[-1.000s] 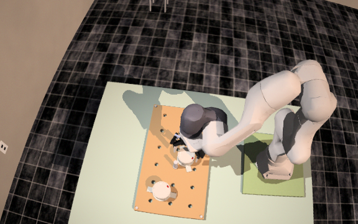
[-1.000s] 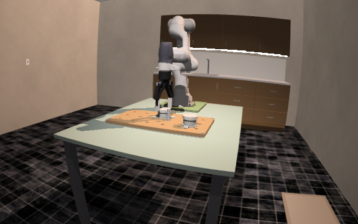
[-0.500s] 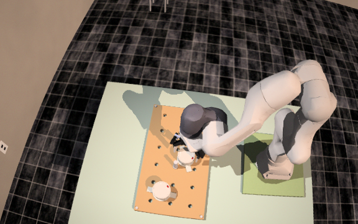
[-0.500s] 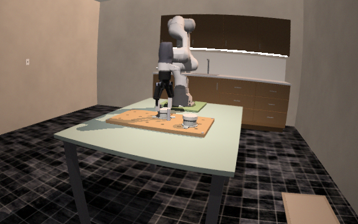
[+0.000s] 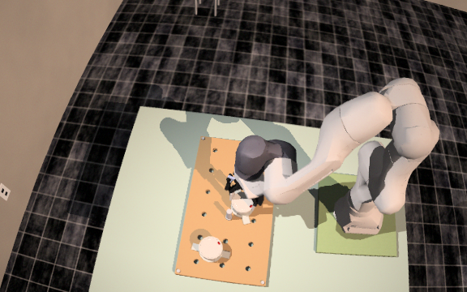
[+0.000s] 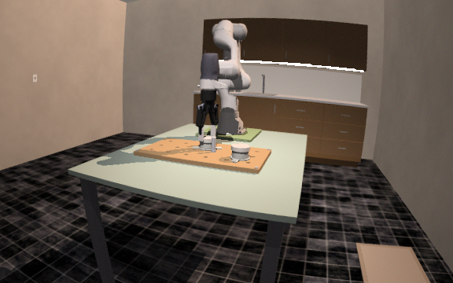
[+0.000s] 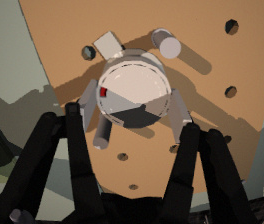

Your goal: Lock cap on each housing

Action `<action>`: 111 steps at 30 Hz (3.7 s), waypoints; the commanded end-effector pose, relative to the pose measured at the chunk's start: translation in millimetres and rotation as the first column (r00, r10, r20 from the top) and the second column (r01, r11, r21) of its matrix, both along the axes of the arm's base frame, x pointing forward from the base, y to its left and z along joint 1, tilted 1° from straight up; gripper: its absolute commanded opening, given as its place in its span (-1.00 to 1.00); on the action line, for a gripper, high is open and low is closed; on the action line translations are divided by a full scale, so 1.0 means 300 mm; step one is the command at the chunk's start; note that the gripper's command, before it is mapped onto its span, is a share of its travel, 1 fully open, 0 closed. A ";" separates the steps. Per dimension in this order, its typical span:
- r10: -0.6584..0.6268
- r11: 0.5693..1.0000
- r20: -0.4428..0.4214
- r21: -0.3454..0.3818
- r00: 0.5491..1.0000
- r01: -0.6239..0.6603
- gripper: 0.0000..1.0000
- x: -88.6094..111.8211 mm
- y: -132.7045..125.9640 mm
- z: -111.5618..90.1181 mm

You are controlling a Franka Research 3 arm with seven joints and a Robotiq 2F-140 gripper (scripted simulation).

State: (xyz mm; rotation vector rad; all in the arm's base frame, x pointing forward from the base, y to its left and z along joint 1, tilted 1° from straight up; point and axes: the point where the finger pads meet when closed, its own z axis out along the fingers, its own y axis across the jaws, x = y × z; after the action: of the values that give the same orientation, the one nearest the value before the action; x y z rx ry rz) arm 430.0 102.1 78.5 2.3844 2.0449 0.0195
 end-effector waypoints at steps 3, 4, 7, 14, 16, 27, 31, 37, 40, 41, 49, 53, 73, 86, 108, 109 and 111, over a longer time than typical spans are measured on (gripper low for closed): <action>0.004 1.000 -0.001 0.001 1.000 -0.004 -0.80 -0.003 0.003 -0.004; 0.004 1.000 -0.001 0.001 1.000 -0.004 -0.80 -0.003 0.003 -0.004; 0.004 1.000 -0.001 0.001 1.000 -0.004 -0.80 -0.003 0.003 -0.004; 0.004 1.000 -0.001 0.001 1.000 -0.004 -0.80 -0.003 0.003 -0.004; 0.004 1.000 -0.001 0.001 1.000 -0.004 -0.80 -0.003 0.003 -0.004; 0.004 1.000 -0.001 0.001 1.000 -0.004 -0.80 -0.003 0.003 -0.004; 0.004 1.000 -0.001 0.001 1.000 -0.004 -0.80 -0.003 0.003 -0.004; 0.004 1.000 -0.001 0.001 1.000 -0.004 -0.80 -0.003 0.003 -0.004; 0.004 1.000 -0.001 0.001 1.000 -0.004 -0.80 -0.003 0.003 -0.004; 0.004 1.000 -0.001 0.001 1.000 -0.004 -0.80 -0.003 0.003 -0.004; 0.004 1.000 -0.001 0.001 1.000 -0.004 -0.80 -0.003 0.003 -0.004; 0.004 1.000 -0.001 0.001 1.000 -0.004 -0.80 -0.003 0.003 -0.004; -0.283 0.959 -0.004 0.003 0.959 0.283 -0.80 -0.003 0.003 -0.004; -0.410 0.912 -0.006 0.004 0.912 0.410 -0.80 -0.003 0.003 -0.004; -0.672 0.740 -0.010 0.005 0.740 0.672 -0.80 -0.003 0.003 -0.004; -0.688 0.725 -0.010 0.005 0.725 0.688 -0.80 -0.003 0.003 -0.004; -0.703 0.711 -0.010 0.005 0.711 0.703 -0.80 -0.003 0.003 -0.004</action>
State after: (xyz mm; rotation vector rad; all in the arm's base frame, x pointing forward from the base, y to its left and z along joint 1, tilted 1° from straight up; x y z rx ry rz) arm 430.3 103.0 78.9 2.9131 1.2336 0.0266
